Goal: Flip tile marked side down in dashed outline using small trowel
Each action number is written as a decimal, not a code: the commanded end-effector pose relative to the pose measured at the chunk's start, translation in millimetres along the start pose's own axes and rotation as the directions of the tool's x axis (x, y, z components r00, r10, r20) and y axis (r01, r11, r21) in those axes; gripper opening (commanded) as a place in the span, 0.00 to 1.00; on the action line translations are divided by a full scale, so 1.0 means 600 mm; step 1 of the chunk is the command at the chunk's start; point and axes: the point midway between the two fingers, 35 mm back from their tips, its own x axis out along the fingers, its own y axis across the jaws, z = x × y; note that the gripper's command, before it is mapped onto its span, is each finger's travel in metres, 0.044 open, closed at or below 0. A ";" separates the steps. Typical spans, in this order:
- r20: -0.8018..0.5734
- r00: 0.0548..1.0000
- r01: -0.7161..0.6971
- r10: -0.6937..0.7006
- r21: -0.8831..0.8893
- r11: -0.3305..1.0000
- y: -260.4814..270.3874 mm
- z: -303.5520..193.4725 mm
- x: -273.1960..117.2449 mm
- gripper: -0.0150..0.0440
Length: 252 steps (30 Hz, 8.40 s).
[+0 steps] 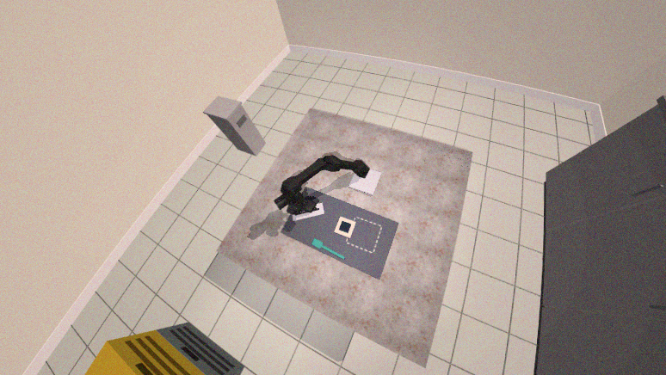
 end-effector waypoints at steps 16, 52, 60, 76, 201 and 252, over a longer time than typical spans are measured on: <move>-0.004 1.000 -0.004 0.003 -0.616 0.787 0.002 -0.002 0.000 0.71; -0.005 1.000 -0.004 0.003 -0.941 -0.337 0.005 -0.004 -0.001 0.71; -0.006 1.000 -0.003 0.004 -0.813 -0.582 0.005 -0.005 -0.001 0.71; -0.006 1.000 -0.002 0.003 -0.759 -0.651 0.005 -0.003 0.016 0.71; 0.046 0.999 0.046 -0.001 -0.999 0.008 0.002 -0.003 -0.014 0.76; 0.479 0.875 -0.114 0.070 0.063 0.991 -0.013 -0.013 0.028 0.76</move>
